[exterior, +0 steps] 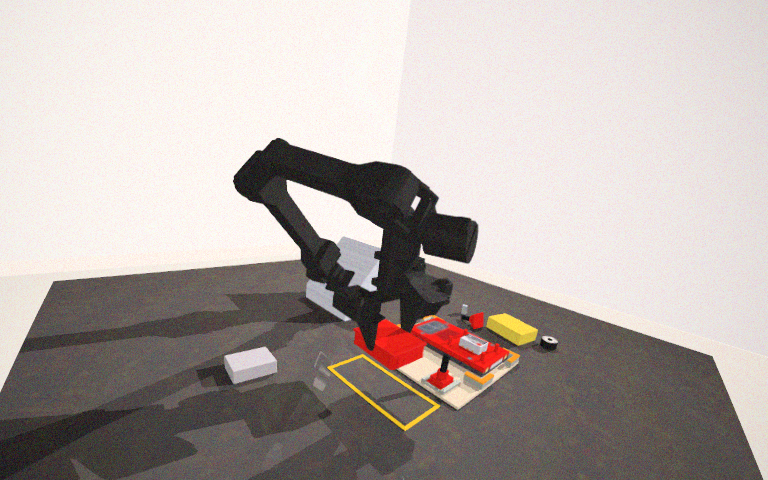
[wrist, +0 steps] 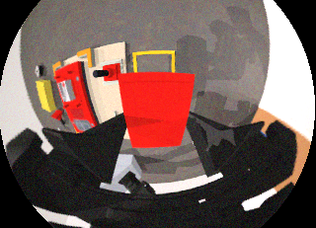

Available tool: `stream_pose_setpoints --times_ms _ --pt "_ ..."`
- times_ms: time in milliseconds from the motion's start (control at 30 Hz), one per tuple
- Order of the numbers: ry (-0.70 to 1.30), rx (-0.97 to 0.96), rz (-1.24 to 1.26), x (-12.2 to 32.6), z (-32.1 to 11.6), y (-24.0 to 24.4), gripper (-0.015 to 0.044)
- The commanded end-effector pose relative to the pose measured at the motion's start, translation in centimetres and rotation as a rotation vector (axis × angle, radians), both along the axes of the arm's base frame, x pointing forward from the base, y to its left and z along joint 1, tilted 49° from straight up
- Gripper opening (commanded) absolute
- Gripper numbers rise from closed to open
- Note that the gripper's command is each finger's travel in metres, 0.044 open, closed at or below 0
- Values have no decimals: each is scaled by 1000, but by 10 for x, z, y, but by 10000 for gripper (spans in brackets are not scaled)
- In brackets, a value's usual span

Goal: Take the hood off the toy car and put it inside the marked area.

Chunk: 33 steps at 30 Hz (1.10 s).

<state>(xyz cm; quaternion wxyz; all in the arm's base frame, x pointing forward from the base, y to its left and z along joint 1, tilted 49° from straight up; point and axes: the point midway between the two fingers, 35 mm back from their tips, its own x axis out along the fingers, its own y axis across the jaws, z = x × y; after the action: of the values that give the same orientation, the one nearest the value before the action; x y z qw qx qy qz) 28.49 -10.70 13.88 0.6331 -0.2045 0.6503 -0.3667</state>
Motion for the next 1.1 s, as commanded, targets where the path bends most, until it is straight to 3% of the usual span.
stream_pose_setpoints --times_ms 0,1067 --pt "1 -4 3 0 -1 -2 0" --pt "1 -5 3 -2 -15 -18 0"
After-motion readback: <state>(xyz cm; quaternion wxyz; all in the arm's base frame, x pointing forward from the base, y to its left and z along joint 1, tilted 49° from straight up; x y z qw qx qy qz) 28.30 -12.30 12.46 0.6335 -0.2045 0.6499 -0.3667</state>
